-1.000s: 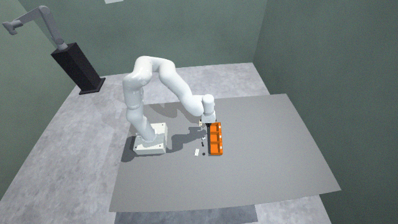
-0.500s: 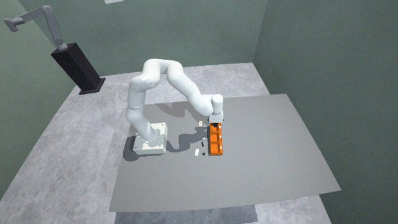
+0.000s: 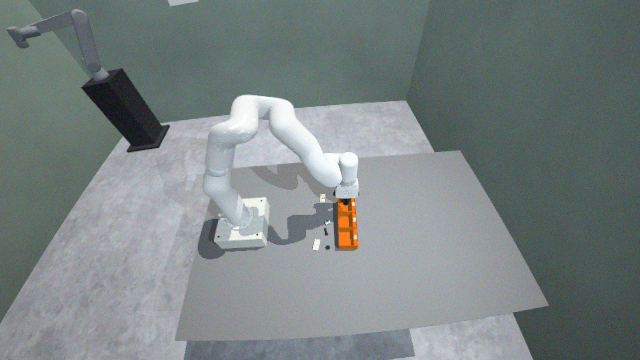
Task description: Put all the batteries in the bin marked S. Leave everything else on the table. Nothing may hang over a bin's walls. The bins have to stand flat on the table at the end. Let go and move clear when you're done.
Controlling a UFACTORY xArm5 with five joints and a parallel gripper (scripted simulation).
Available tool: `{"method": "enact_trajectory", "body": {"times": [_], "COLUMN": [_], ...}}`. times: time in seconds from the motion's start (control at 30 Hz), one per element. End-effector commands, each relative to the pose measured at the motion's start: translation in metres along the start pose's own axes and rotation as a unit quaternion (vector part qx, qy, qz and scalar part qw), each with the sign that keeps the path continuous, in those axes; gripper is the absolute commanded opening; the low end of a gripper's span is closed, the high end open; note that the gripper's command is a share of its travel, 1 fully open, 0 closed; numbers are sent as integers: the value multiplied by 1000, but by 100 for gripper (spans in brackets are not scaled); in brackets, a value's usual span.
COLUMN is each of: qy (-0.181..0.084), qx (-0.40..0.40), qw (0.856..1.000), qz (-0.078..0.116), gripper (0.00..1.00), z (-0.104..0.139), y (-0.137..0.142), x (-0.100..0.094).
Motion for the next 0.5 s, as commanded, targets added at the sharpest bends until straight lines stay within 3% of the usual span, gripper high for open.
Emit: {"method": "enact_trajectory", "body": {"times": [0.0,0.47], "qy": [1,1], "qx": [0,0], "qw": [1000,1000], "qz": [2,2], "gripper": [9,9], "z": [0,-1], "y": [1,1], "x": [4,30]}}
Point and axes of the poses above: the point where the finger pads meet when closed, its own x axis out along the fingers, its own y axis across the jaws, z = x × y, the point moved 8 cm from there along -x, back along the fingers, and after that the axes turned 13 degrees about x, right-handed, at the moved point
